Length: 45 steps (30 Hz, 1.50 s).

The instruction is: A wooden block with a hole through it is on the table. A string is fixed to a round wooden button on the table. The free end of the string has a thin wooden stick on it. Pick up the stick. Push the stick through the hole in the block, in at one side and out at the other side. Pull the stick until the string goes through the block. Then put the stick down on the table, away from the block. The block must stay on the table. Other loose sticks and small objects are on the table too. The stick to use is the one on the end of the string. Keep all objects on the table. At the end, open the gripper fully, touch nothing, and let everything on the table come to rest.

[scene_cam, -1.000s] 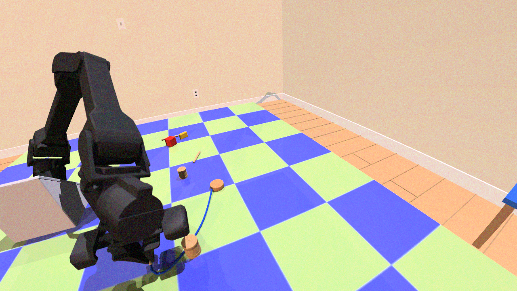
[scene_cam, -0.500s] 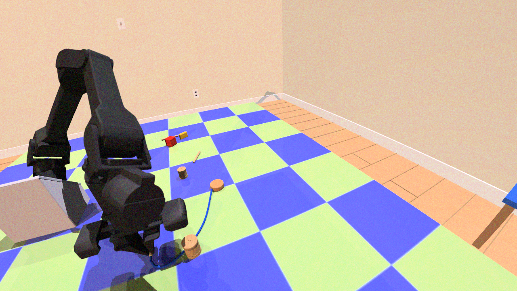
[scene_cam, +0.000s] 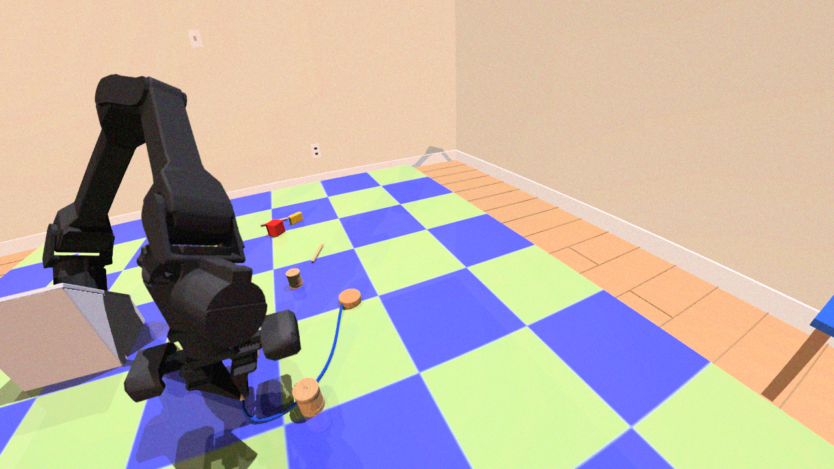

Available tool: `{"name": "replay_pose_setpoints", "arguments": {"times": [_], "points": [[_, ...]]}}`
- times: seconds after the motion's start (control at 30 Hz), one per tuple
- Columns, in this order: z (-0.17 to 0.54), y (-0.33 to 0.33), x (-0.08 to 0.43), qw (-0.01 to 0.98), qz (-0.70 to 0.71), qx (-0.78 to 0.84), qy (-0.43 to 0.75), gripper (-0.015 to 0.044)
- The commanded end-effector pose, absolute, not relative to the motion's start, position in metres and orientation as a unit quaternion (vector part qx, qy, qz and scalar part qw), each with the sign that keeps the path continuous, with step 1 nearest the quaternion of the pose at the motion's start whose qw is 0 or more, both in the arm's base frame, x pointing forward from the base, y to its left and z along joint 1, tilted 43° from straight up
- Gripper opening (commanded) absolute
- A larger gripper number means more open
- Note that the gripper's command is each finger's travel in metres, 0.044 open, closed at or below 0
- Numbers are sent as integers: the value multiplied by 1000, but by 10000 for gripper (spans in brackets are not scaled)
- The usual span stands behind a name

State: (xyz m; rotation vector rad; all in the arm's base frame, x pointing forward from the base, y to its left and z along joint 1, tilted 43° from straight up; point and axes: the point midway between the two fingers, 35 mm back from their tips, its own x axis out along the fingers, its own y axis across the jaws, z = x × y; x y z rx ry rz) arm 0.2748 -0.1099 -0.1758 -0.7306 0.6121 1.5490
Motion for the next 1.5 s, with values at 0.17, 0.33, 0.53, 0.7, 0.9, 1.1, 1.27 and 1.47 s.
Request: {"name": "replay_pose_setpoints", "arguments": {"times": [0.17, 0.33, 0.53, 0.7, 0.9, 1.1, 1.27, 1.47], "points": [[-172, -111, 277, 616, 669, -319, 266, 0], [-171, -109, 277, 616, 669, -319, 266, 0], [-166, -103, 276, 616, 669, -319, 266, 0], [-161, -98, 276, 616, 669, -319, 266, 0], [-155, -92, 275, 616, 669, -318, 266, 0], [-150, -85, 274, 616, 669, -318, 266, 0], [-145, -80, 273, 617, 669, -318, 266, 0], [-140, -74, 272, 617, 669, -318, 266, 0]]}}
